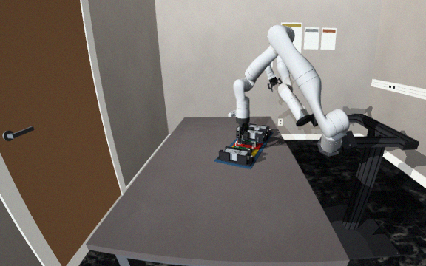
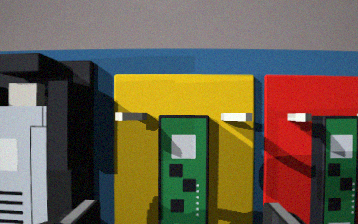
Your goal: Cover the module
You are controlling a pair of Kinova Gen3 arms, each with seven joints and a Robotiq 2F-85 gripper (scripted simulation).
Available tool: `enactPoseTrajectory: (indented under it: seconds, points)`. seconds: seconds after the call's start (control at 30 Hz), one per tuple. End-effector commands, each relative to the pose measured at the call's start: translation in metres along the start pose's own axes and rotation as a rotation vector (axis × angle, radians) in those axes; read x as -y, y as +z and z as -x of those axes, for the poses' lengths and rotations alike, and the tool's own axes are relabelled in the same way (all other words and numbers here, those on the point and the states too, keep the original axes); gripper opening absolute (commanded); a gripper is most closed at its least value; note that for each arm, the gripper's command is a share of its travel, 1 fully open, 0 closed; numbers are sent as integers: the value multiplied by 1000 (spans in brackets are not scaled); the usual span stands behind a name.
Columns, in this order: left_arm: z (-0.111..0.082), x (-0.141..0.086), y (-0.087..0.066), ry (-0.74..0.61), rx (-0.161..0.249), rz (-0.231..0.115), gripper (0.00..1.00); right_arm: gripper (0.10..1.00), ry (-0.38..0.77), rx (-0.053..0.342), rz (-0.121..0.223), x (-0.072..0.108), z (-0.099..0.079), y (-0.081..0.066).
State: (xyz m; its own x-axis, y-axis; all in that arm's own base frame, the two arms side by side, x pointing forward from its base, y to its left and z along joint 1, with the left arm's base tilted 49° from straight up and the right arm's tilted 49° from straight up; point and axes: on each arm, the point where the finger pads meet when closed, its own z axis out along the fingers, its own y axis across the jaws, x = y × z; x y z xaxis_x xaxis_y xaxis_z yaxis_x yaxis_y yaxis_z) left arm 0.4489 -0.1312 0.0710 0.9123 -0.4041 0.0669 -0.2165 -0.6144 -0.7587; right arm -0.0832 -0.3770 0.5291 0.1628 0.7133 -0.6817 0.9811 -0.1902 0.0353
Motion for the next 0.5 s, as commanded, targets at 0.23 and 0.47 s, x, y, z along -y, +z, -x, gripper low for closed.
enactPoseTrajectory:
  seconds: [0.23, 0.47]
  points:
    - [0, -1, 9, -5, 2, 4, 999, 999, 1, 1, 0, 0, 0, 0]
    - [0, -1, 9, -5, 2, 4, 999, 999, 1, 1, 0, 0, 0, 0]
